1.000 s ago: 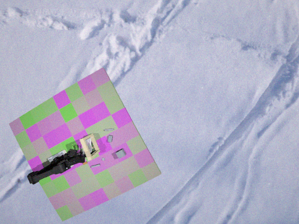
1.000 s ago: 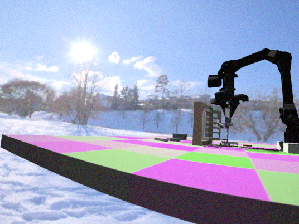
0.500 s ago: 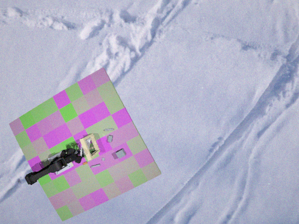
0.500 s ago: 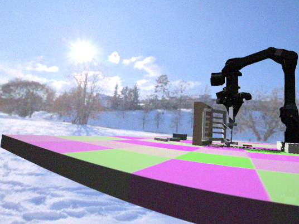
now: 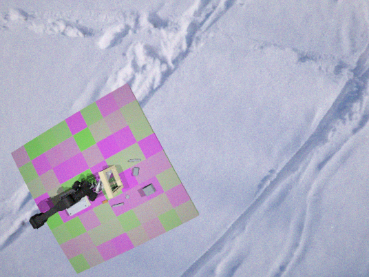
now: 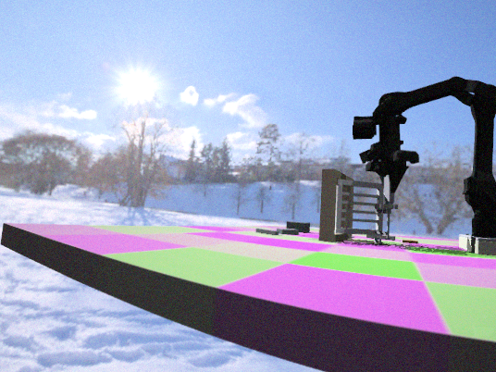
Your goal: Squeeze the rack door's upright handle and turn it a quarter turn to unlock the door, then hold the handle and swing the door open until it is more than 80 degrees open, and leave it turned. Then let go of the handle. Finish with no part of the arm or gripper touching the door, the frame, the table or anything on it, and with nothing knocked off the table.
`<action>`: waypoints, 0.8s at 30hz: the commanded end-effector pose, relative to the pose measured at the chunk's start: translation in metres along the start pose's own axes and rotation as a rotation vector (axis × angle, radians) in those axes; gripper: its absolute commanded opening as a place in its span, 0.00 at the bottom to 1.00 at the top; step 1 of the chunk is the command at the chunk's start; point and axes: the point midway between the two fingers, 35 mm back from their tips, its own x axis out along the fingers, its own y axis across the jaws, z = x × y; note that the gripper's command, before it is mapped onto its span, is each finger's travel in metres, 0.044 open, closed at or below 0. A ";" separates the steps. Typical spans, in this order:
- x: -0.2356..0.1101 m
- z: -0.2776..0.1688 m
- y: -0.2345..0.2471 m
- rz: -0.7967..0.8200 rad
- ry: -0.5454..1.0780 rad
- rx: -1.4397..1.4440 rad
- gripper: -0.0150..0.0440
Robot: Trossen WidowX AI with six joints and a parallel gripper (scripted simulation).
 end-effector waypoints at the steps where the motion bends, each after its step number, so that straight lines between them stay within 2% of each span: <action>1: 0.000 0.002 0.006 -0.001 -0.005 0.068 0.29; 24: 0.000 0.018 0.045 0.004 -0.006 0.368 0.29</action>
